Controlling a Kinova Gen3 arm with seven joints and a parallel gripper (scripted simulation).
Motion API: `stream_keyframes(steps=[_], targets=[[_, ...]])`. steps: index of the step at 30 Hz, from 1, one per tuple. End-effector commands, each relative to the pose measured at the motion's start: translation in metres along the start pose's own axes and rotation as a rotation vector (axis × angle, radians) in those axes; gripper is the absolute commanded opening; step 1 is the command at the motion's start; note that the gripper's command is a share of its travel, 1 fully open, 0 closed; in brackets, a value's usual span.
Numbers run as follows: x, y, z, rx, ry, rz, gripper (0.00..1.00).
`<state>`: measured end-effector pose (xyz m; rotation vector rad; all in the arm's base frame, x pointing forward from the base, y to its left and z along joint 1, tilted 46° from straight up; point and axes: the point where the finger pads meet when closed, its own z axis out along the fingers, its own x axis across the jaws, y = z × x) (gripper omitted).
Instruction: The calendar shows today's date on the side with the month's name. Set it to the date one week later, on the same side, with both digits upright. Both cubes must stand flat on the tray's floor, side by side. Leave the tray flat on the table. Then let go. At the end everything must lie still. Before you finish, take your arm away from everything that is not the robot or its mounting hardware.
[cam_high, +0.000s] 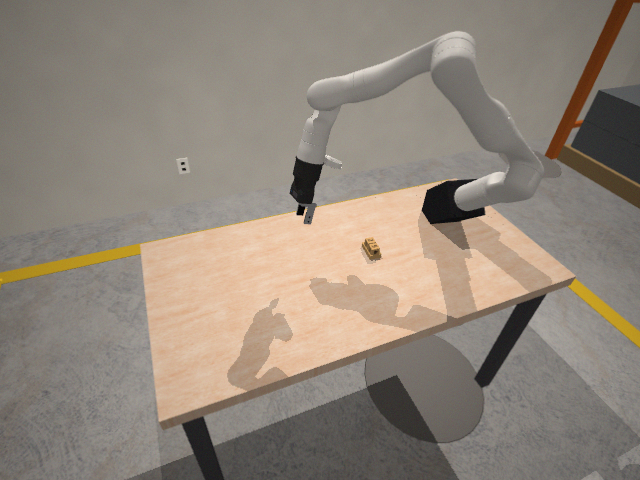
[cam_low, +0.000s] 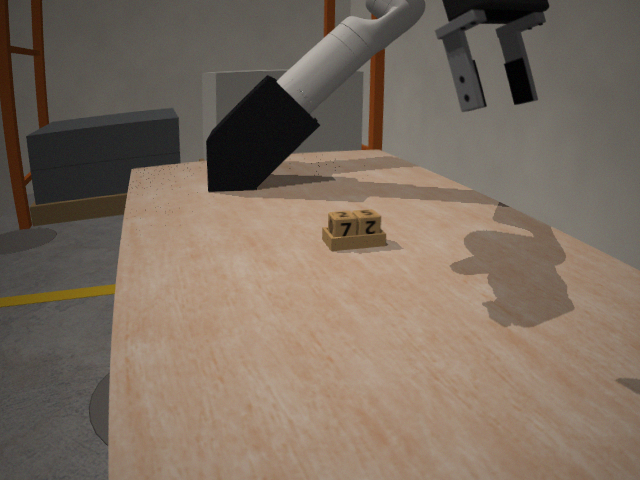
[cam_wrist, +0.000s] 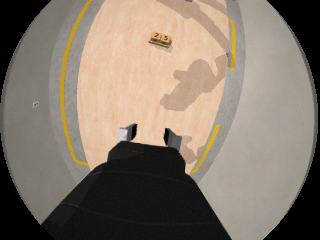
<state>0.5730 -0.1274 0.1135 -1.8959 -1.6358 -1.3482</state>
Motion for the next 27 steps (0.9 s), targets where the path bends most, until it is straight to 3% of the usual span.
stream_keyframes(steps=[1,7,9,16,21,27], targets=[[-0.012,-0.051,-0.004,0.051,-0.053,0.018,1.00],[-0.023,-0.148,-0.007,0.159,-0.120,0.057,1.00],[-0.023,-0.148,-0.007,0.159,-0.120,0.057,1.00],[-0.020,-0.231,-0.016,0.250,-0.162,0.085,1.00],[-0.016,-0.256,-0.019,0.273,-0.171,0.098,1.00],[-0.012,-0.261,-0.018,0.281,-0.165,0.100,1.00]])
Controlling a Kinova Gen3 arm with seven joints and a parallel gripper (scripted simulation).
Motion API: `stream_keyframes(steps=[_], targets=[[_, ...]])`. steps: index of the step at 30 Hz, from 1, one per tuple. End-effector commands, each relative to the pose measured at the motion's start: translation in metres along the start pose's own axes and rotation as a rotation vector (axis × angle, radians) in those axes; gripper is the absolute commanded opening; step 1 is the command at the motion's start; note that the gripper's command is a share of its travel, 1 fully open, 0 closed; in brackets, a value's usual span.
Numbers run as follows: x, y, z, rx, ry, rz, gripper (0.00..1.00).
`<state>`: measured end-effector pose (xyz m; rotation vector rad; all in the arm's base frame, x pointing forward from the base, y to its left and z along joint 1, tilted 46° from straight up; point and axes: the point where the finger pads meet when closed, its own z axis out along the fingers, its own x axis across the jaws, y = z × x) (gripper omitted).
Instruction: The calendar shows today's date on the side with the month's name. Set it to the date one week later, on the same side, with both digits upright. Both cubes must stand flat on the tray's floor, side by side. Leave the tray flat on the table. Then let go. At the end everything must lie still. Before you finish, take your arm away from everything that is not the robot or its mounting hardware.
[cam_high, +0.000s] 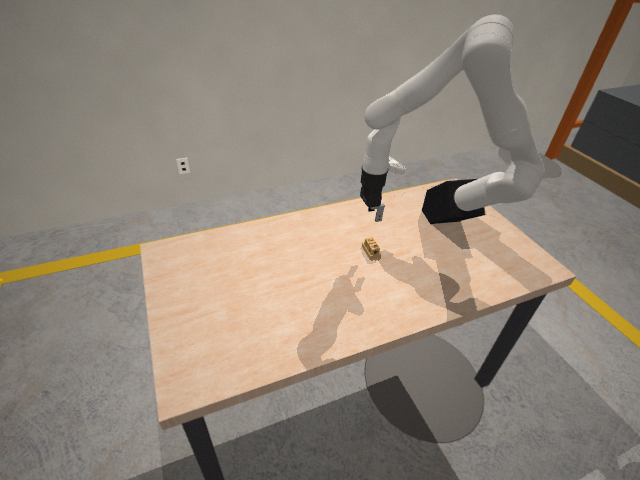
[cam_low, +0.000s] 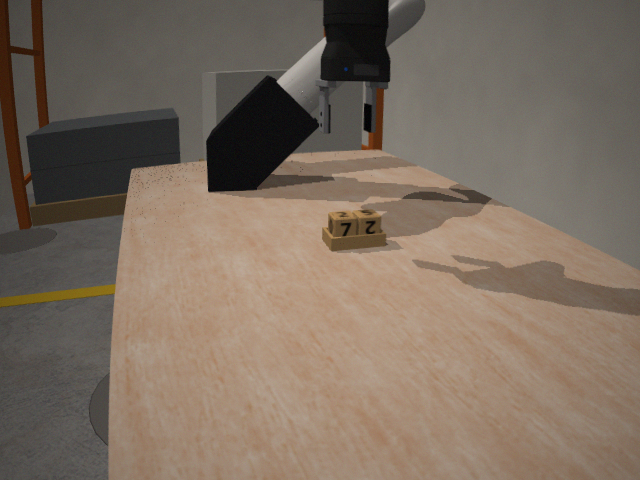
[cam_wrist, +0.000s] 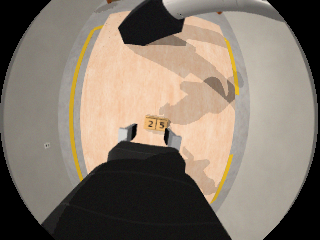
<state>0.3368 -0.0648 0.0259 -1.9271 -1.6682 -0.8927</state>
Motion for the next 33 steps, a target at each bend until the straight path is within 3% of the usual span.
stream_keyframes(steps=[1,19,33], targets=[[-0.002,-0.002,-0.002,-0.001,-0.008,-0.006,1.00],[-0.006,-0.005,-0.001,0.003,-0.015,-0.031,1.00],[-0.010,-0.017,0.013,0.032,-0.006,-0.328,1.00]])
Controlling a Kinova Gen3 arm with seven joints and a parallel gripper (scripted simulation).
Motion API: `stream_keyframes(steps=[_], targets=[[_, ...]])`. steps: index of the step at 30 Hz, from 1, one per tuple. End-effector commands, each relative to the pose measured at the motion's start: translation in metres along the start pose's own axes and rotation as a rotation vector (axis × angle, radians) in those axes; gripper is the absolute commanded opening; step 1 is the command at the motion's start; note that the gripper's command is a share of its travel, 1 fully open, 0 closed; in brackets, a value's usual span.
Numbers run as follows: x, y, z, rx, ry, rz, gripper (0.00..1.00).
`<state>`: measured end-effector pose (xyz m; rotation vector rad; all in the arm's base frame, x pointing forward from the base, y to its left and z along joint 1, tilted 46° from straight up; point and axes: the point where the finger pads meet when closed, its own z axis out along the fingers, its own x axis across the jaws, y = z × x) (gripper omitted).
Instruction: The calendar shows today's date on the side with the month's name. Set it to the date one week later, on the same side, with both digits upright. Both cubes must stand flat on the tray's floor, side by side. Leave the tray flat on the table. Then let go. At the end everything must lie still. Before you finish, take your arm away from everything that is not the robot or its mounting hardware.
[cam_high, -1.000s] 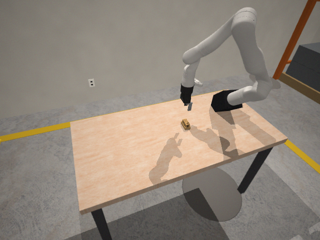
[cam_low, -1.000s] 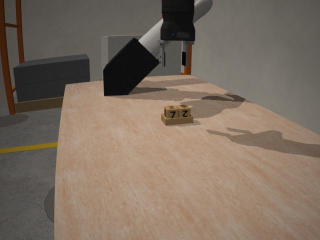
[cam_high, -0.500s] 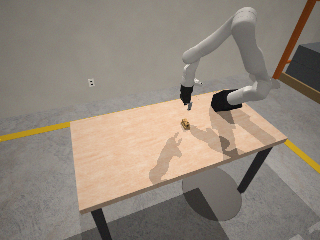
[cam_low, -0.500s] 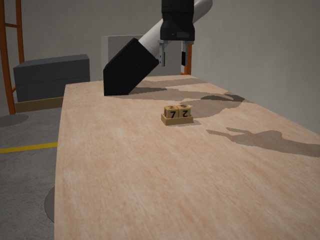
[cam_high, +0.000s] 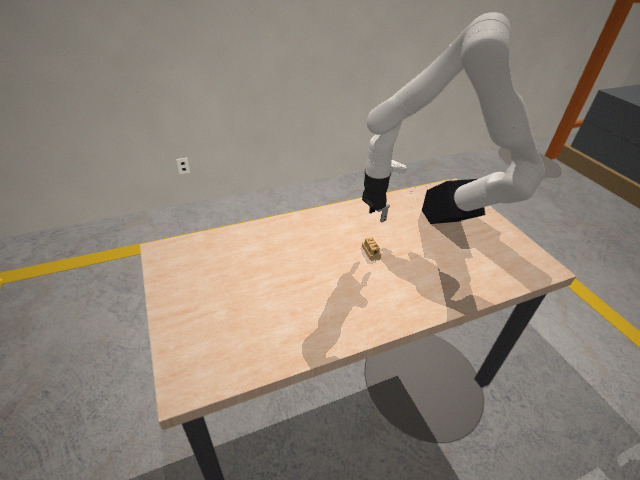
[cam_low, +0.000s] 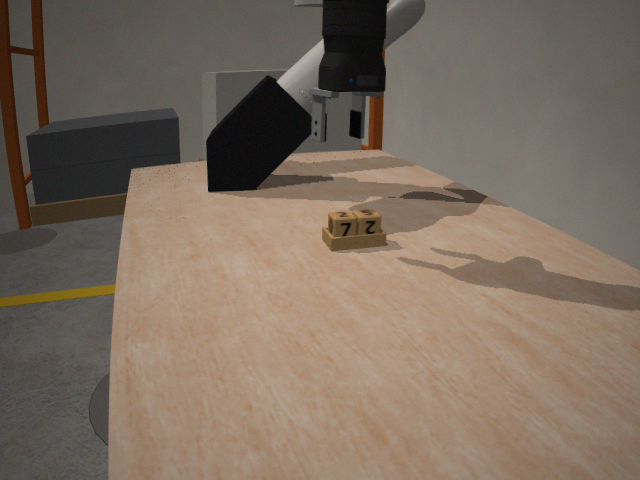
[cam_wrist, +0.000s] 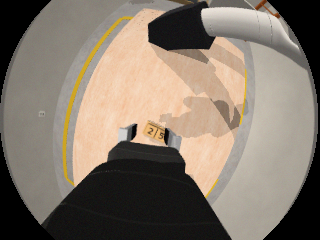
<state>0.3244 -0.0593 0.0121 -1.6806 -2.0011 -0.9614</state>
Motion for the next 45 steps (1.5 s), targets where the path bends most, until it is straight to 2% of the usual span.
stream_keyframes(steps=[1,15,17,27,32,42,43,45], targets=[[-0.002,-0.005,0.003,0.001,-0.001,-0.065,1.00],[-0.004,-0.005,0.026,0.005,0.001,-0.757,1.00],[-0.004,-0.005,0.026,0.005,0.001,-0.757,1.00],[-0.002,0.009,0.034,-0.017,-0.018,-1.149,1.00],[0.000,0.015,0.035,-0.025,-0.027,-1.247,1.00],[0.000,0.017,0.035,-0.029,-0.031,-1.271,1.00],[0.000,0.017,0.035,-0.028,-0.031,-1.271,0.87],[0.000,0.017,0.035,-0.028,-0.031,-1.271,0.87]])
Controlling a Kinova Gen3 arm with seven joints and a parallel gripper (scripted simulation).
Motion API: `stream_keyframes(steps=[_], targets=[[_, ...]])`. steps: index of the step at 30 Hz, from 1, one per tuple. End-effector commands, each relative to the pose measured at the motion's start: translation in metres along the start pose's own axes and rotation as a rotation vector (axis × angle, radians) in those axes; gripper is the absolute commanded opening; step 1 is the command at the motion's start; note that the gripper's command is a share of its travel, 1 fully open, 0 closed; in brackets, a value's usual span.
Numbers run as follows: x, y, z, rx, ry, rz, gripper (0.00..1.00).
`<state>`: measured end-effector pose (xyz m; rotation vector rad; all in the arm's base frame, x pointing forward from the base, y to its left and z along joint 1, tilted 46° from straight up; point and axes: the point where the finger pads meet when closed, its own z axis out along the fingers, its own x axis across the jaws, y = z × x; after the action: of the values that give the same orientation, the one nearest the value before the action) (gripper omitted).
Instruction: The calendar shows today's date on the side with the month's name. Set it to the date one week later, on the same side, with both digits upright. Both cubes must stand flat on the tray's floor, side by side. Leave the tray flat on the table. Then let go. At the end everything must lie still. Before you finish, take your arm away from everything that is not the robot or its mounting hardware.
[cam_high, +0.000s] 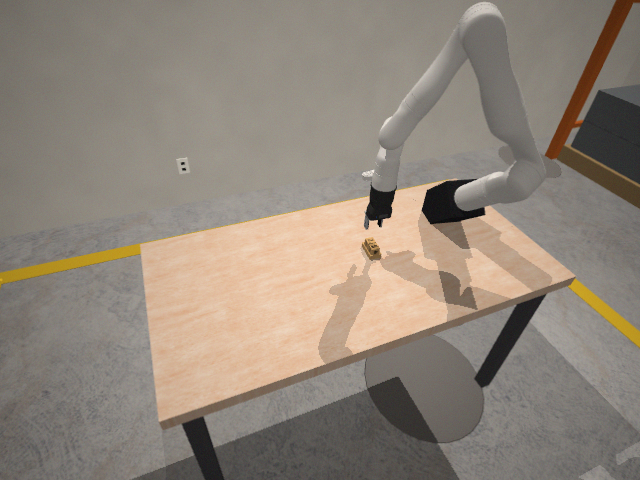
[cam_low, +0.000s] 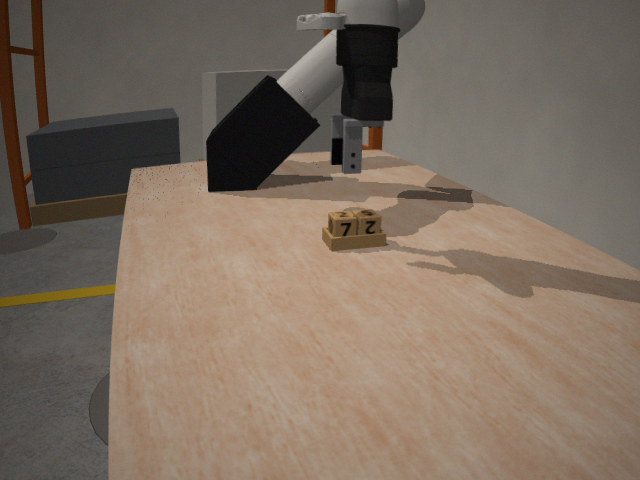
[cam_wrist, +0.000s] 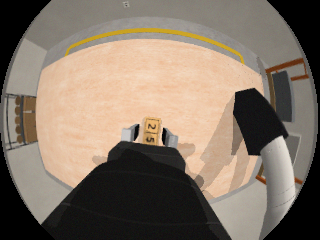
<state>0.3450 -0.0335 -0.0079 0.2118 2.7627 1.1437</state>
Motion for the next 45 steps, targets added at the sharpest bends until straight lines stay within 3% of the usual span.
stream_keyframes(steps=[1,45], targets=[[-0.0008,-0.0001,0.0001,0.001,-0.005,-0.013,0.87],[-0.0003,-0.0003,0.0042,0.002,-0.003,-0.012,0.87]])
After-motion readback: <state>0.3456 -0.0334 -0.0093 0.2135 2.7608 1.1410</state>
